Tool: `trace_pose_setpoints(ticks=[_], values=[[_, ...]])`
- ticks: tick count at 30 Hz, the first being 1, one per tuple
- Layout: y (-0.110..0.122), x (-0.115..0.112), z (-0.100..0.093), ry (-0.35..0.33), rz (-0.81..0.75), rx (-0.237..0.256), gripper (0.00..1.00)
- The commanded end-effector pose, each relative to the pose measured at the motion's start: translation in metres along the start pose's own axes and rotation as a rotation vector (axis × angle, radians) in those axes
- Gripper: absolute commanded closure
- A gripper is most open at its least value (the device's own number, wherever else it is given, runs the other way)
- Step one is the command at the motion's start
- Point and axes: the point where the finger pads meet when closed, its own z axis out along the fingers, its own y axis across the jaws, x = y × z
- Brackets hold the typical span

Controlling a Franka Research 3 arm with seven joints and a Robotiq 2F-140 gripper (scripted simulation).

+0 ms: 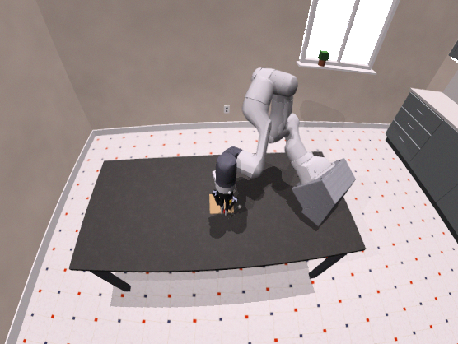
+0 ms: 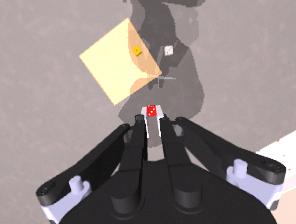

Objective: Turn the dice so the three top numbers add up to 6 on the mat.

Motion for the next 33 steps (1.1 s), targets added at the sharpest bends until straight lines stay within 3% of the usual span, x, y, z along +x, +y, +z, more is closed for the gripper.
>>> trace_pose_setpoints(ticks=[1, 9, 13, 15, 17, 19, 30, 33], values=[[0.003, -0.019, -0.002, -0.015, -0.173, -0.008, 0.93], [0.004, -0.024, -0.003, -0.050, -0.198, -0.012, 0.93], [0.005, -0.021, -0.001, -0.155, -0.196, -0.019, 0.93], [0.005, -0.021, -0.001, -0.155, -0.196, -0.019, 0.93], [0.003, -0.019, -0.001, -0.257, -0.197, -0.032, 0.93], [0.002, -0.018, -0.001, -0.310, -0.197, -0.038, 0.93], [0.001, -0.013, 0.001, -0.528, -0.194, -0.060, 0.93], [0.001, -0.012, 0.002, -0.542, -0.194, -0.061, 0.93]])
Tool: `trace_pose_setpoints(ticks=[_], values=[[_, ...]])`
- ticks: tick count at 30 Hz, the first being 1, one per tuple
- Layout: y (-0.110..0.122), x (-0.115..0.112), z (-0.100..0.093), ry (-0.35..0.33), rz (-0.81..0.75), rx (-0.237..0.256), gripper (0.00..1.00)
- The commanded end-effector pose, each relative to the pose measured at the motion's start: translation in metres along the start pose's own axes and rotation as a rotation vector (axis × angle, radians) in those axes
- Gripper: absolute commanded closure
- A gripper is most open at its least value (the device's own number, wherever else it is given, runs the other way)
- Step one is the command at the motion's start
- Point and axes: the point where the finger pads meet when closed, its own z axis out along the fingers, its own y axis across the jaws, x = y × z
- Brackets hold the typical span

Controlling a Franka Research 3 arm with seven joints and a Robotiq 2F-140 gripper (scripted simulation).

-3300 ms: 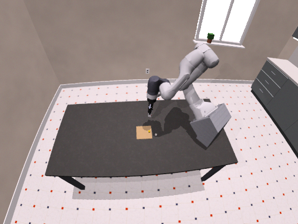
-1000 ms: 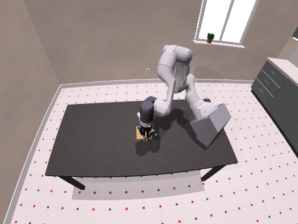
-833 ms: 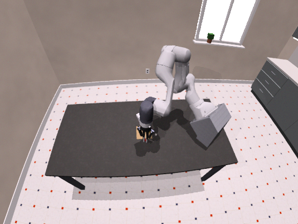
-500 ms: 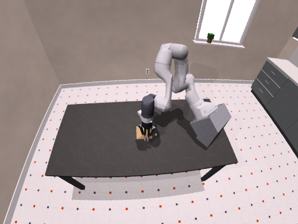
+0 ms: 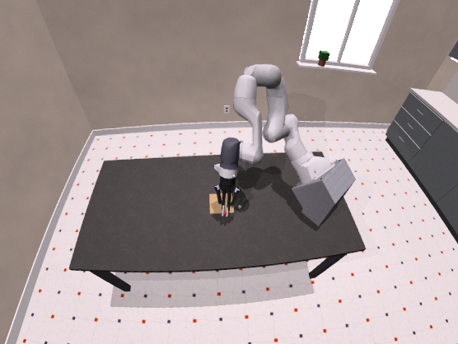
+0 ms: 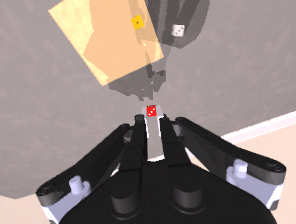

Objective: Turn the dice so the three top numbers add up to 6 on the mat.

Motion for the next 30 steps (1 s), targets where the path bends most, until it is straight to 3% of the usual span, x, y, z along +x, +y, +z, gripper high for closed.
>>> trace_pose_setpoints(ticks=[1, 13, 16, 19, 30], values=[[-0.006, -0.020, -0.003, -0.165, -0.046, 0.026, 0.93], [-0.006, -0.014, -0.003, -0.396, -0.048, 0.022, 0.93], [-0.006, -0.014, -0.003, -0.400, -0.048, 0.022, 0.93], [-0.005, -0.012, -0.002, -0.501, -0.052, 0.017, 0.93], [-0.005, -0.008, -0.002, -0.660, -0.052, 0.015, 0.93]])
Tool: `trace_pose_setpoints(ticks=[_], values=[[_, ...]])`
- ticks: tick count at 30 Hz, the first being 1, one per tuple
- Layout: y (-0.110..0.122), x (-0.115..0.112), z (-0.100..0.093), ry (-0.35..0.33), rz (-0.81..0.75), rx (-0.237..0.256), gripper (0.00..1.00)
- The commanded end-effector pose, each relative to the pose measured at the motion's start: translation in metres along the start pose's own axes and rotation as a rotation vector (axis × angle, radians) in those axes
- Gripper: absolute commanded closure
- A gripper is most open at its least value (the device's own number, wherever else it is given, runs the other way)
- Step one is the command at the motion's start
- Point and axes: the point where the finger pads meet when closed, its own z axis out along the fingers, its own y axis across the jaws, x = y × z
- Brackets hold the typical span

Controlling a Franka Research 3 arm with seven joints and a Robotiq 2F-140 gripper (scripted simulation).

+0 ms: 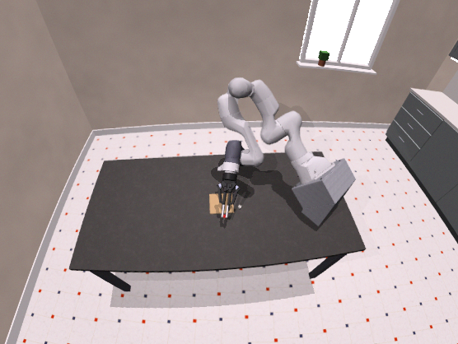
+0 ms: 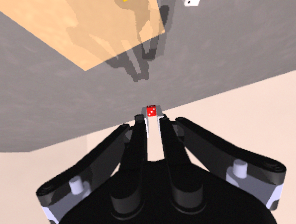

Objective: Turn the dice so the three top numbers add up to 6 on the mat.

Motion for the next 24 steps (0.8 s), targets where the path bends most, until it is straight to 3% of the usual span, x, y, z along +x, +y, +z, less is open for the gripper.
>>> trace_pose_setpoints(ticks=[1, 13, 24], values=[[-0.004, -0.014, -0.004, -0.113, -0.091, 0.029, 0.93], [-0.004, -0.012, -0.003, -0.118, -0.091, 0.030, 0.93], [-0.006, 0.004, 0.007, -0.118, -0.091, 0.030, 0.93]])
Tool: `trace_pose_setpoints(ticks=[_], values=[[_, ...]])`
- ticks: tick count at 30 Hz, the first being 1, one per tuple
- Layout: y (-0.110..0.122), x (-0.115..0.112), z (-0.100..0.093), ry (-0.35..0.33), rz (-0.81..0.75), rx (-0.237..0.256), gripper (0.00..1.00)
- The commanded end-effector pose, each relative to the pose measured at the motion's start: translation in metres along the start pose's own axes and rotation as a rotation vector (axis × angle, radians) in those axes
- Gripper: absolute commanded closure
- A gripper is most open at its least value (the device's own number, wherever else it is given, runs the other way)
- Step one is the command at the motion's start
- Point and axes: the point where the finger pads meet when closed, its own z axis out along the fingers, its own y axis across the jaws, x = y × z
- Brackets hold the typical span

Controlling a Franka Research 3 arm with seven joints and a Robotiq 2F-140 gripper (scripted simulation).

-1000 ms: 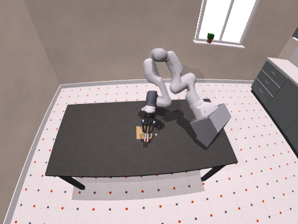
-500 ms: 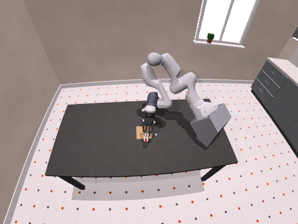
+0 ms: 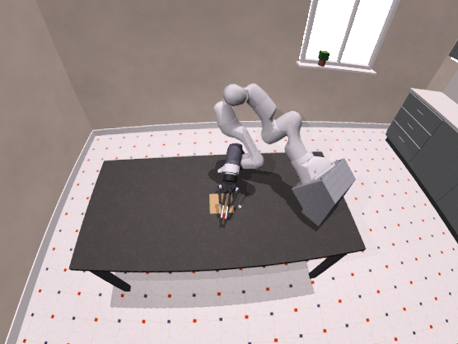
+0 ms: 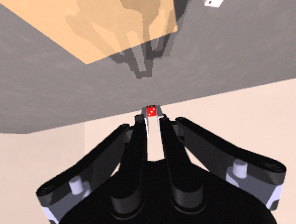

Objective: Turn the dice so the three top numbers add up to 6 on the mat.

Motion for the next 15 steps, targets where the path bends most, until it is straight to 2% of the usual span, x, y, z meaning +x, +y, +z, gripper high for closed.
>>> trace_pose_setpoints(ticks=[1, 11, 15], values=[[-0.003, 0.005, 0.003, -0.016, -0.010, 0.010, 0.93], [-0.004, 0.040, 0.021, -0.016, -0.010, 0.010, 0.93], [-0.004, 0.045, 0.024, -0.016, -0.010, 0.010, 0.93]])
